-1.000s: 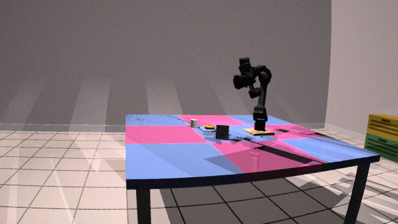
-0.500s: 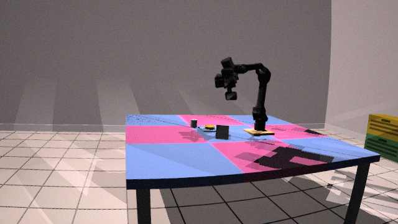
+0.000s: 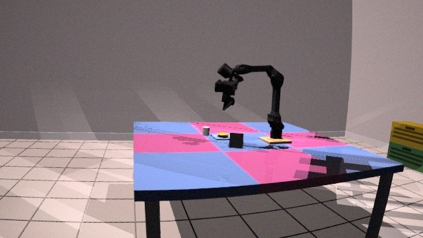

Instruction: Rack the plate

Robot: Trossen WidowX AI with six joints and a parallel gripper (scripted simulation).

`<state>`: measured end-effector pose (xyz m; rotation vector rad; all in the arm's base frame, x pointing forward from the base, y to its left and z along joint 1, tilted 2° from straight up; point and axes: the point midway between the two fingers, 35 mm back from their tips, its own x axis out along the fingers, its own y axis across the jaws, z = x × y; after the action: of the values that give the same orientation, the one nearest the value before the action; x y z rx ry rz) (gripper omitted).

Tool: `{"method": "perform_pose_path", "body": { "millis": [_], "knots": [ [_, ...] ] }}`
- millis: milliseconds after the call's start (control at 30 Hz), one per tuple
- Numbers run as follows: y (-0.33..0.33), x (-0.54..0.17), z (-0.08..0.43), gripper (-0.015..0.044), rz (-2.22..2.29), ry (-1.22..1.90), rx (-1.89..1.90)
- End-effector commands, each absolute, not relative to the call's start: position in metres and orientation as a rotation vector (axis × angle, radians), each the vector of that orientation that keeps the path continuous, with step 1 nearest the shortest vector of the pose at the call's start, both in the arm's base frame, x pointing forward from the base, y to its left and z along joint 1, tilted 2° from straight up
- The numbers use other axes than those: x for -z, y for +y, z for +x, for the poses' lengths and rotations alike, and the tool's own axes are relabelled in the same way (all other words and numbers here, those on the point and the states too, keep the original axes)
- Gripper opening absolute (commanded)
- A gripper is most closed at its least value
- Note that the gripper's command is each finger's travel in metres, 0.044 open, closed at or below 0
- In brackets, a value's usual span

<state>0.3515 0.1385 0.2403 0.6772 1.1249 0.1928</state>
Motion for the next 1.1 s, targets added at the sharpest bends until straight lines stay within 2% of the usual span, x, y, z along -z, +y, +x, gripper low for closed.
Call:
{"method": "perform_pose_path", "body": {
  "millis": [0,267,533,800,1067],
  "knots": [
    [0.104,-0.233,0.356,0.0400,0.564,1.154,-0.142],
    [0.023,-0.222,0.347,0.0400,0.320,1.279,-0.076],
    [-0.051,-0.220,0.314,0.0400,0.118,1.465,-0.104],
    [-0.056,-0.212,0.314,0.0400,0.086,1.485,-0.110],
    [-0.048,-0.116,0.327,0.0400,-0.141,1.513,-0.091]
  ]
}}
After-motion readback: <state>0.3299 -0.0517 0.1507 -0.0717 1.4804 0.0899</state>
